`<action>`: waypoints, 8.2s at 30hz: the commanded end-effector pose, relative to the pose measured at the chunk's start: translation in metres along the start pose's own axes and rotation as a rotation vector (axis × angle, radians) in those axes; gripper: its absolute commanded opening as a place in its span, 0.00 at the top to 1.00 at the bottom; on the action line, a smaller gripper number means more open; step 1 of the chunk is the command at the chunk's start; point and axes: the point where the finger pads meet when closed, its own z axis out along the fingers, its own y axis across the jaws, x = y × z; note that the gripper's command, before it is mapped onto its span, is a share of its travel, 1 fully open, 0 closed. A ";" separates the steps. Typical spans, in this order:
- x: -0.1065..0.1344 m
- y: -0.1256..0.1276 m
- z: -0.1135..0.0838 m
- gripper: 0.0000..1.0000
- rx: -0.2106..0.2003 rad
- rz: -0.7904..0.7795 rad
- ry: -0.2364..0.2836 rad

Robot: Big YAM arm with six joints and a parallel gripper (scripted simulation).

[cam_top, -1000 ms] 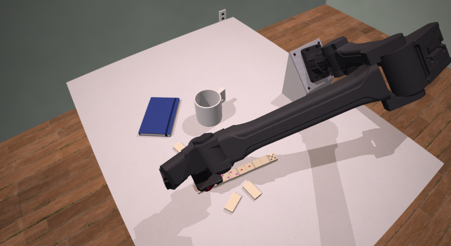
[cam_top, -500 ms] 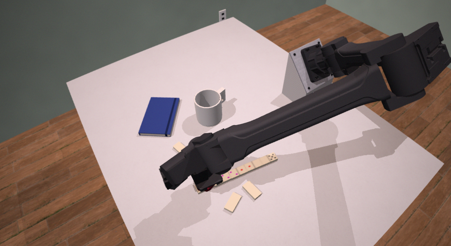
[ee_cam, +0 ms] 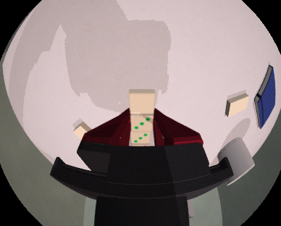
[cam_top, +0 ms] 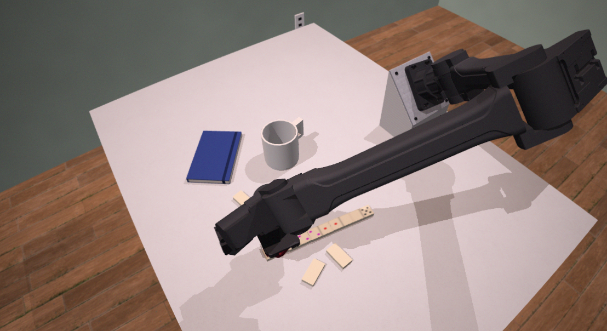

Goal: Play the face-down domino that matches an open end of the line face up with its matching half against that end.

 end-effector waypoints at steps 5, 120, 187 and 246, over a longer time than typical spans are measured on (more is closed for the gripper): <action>-0.007 0.021 -0.004 0.78 -0.002 -0.033 -0.012; -0.007 0.021 -0.005 0.78 0.002 -0.033 -0.011; -0.007 0.026 -0.007 0.78 0.012 -0.051 -0.002; -0.002 0.010 -0.005 0.78 0.019 -0.014 0.010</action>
